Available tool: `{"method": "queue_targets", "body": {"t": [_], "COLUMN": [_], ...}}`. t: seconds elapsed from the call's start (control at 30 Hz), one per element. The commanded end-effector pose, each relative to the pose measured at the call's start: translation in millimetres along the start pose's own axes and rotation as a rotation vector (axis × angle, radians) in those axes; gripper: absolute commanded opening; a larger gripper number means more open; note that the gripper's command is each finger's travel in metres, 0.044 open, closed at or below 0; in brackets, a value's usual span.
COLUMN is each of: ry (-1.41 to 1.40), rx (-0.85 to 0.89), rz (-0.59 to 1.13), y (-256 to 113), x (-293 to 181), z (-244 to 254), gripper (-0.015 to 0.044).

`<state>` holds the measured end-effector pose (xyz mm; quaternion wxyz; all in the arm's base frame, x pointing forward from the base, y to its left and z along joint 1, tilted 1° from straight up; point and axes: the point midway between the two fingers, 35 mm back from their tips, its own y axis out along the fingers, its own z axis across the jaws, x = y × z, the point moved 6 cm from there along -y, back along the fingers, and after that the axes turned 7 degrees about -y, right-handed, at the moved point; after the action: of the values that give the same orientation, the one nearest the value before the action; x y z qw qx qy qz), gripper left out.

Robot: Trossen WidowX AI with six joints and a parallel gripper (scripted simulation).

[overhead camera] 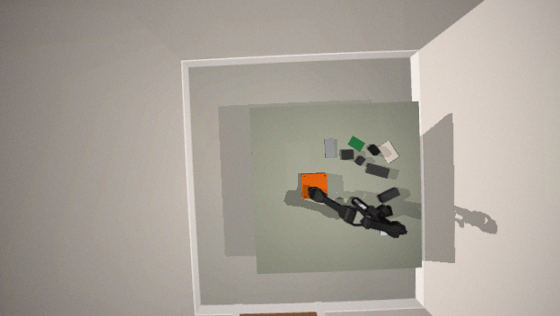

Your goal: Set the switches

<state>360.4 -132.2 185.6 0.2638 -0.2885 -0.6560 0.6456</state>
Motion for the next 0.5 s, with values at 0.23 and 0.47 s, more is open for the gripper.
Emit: {"method": "queue_targets", "body": {"t": [0.23,0.47], "ry": [-0.003,-0.003], "rx": [0.010,0.010], "rz": [-0.007,-0.007], "y": [8.5,11.0], "x": [-8.9,-13.8], "z": [0.9,1.5], "gripper": [0.0338,0.0338]}}
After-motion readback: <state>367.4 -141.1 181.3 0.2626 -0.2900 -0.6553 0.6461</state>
